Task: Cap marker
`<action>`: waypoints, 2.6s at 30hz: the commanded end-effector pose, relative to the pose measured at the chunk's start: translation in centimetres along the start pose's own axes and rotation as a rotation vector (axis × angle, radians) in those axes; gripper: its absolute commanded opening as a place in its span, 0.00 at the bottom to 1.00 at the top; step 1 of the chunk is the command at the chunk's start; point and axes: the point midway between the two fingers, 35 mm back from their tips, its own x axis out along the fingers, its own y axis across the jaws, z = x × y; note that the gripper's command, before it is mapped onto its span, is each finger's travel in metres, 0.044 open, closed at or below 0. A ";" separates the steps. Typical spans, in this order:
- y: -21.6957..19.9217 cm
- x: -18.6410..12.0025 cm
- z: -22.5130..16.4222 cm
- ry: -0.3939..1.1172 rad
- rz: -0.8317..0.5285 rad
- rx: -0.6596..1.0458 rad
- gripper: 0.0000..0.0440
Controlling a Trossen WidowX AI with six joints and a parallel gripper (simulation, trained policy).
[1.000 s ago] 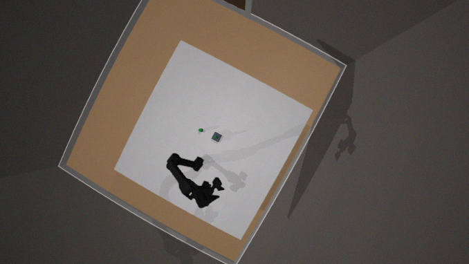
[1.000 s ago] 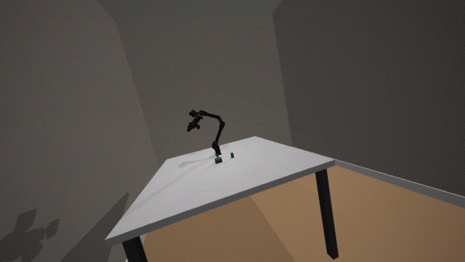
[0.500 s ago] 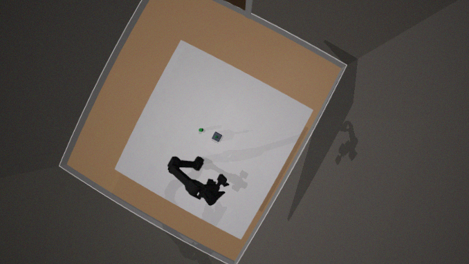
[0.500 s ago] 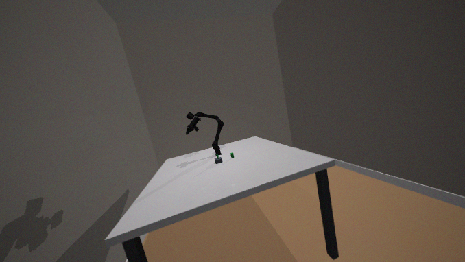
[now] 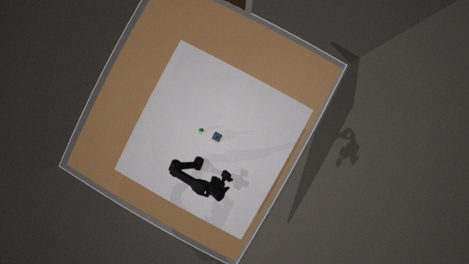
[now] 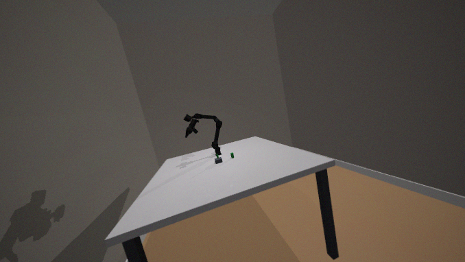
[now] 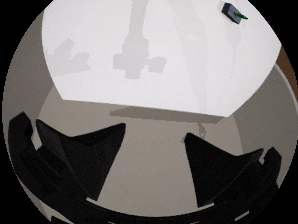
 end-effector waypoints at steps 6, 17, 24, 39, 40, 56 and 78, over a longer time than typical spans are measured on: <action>-1.6 1.8 0.6 -0.053 -0.021 -0.026 0.69; -3.9 3.8 1.3 -0.112 -0.050 -0.066 0.69; -5.5 4.9 2.0 -0.148 -0.065 -0.091 0.69; -9.2 6.9 3.6 -0.219 -0.093 -0.143 0.70; -9.4 7.0 3.7 -0.224 -0.095 -0.147 0.70; -13.5 8.4 6.0 -0.291 -0.118 -0.202 0.70; -18.7 9.0 10.4 -0.386 -0.135 -0.279 0.70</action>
